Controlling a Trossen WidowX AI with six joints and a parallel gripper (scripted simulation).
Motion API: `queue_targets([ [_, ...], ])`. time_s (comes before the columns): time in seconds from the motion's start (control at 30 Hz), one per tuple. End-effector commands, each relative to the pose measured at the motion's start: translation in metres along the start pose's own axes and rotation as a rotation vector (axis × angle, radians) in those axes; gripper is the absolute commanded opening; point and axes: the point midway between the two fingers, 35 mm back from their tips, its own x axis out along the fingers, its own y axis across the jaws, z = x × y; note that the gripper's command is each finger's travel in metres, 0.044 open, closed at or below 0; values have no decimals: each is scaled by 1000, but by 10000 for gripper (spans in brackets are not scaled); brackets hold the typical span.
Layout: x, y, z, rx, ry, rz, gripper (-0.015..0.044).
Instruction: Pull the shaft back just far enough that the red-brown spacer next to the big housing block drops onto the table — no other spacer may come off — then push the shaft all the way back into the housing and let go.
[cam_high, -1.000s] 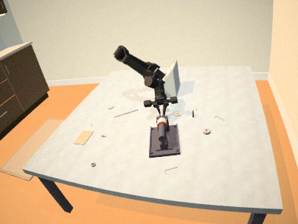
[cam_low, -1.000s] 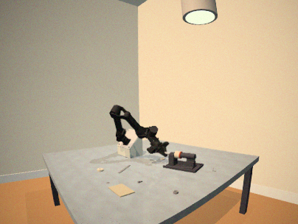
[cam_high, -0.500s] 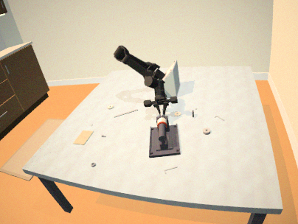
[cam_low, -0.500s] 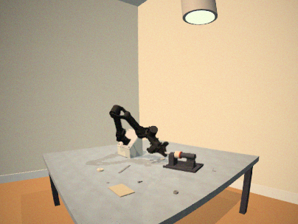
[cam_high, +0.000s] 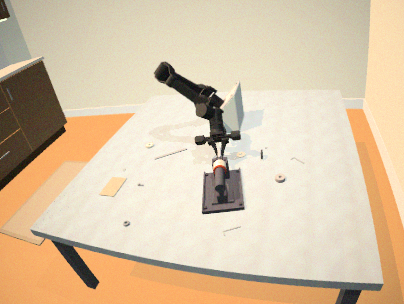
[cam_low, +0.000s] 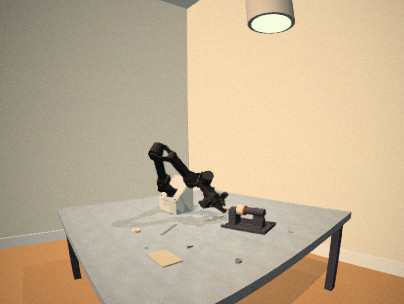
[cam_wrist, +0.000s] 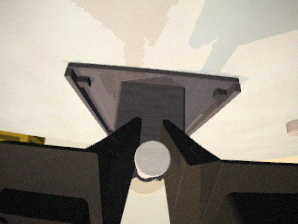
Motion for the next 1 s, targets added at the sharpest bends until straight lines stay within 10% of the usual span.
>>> queue_targets([
  [0.0, -1, 0, 1, 3, 0, 1, 0],
  [0.97, -3, 0, 3, 3, 0, 1, 0],
])
